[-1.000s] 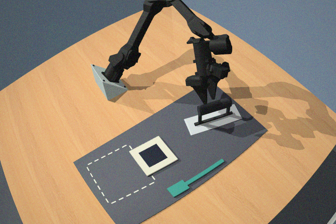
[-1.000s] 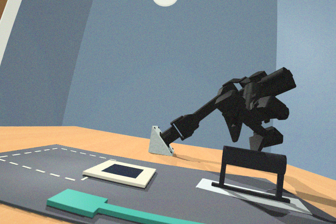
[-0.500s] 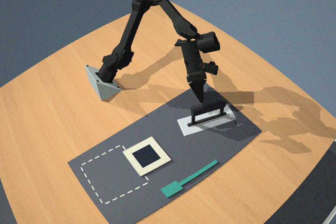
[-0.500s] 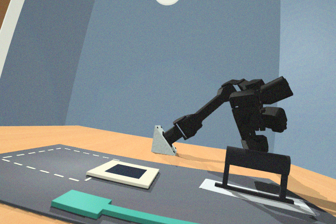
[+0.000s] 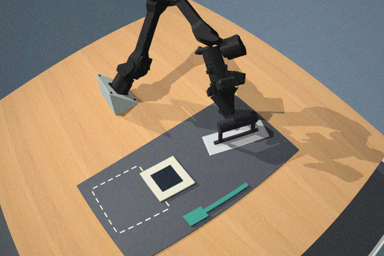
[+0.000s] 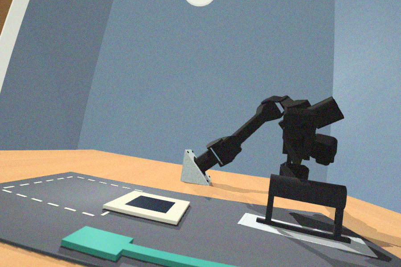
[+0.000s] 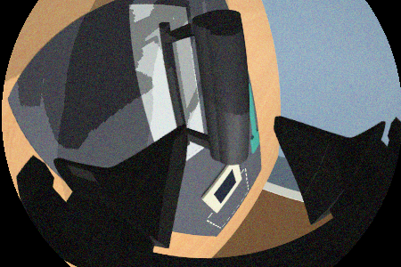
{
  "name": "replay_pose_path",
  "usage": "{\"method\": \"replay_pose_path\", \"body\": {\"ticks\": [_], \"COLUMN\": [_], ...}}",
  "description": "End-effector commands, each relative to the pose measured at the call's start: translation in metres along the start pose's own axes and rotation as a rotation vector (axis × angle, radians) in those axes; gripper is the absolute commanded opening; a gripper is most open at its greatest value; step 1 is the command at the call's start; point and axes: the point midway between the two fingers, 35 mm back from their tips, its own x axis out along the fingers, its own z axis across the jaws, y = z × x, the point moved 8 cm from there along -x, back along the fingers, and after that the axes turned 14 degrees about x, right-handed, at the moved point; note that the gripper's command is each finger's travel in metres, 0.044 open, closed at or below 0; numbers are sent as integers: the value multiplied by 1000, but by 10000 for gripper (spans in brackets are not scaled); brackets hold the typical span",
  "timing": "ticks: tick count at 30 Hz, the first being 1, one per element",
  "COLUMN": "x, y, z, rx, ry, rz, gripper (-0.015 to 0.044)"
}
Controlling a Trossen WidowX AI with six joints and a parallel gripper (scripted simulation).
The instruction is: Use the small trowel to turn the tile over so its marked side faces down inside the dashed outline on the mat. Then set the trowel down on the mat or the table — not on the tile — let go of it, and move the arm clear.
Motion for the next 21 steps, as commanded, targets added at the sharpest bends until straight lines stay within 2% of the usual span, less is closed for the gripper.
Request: {"method": "replay_pose_path", "body": {"ticks": [1,21], "x": [4,36], "y": [2,0], "z": [0,0], "rx": [-12,-12], "ry": [6,6], "rz": [3,2], "gripper": [300,300]}}
